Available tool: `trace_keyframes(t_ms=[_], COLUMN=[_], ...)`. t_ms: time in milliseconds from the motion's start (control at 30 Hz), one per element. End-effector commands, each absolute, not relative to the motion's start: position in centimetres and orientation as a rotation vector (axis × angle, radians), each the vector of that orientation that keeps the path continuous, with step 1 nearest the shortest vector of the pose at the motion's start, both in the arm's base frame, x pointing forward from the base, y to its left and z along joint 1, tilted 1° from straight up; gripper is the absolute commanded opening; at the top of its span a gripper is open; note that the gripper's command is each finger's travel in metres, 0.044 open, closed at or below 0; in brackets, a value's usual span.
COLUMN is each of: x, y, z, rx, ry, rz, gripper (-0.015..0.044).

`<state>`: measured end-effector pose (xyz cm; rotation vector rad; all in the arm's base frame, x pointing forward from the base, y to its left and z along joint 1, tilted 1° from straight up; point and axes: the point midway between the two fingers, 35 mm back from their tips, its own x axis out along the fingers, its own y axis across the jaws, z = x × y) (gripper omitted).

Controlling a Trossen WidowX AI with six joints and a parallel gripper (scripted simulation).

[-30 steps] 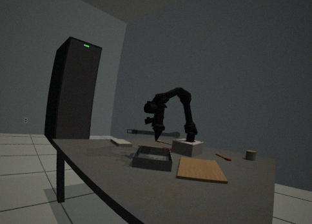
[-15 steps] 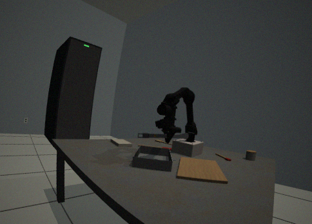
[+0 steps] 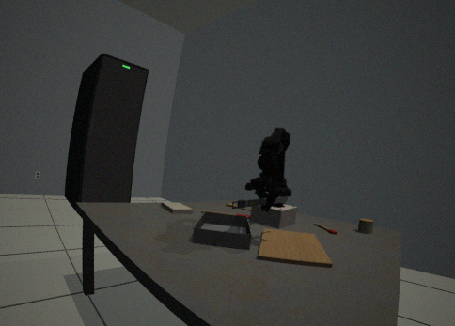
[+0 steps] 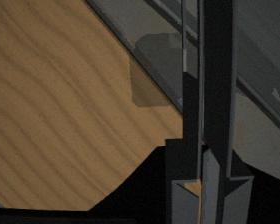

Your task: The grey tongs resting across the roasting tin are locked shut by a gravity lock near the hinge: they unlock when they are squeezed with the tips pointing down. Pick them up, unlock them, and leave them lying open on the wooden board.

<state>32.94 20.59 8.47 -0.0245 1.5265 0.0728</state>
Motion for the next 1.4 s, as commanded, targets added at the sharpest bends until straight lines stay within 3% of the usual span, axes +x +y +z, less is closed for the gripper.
trace_keyframes(t_ms=[0, 867, 1367], x=[32.7, 21.4, 21.6], y=[20.9, 32.5, 33.4], z=[8.6, 8.5, 8.0], rx=[-0.049, -0.523, -0.51], ry=[1.519, 1.45, 1.307], rz=[0.092, 0.564, 0.608], gripper=[-0.015, -0.015, -0.015])
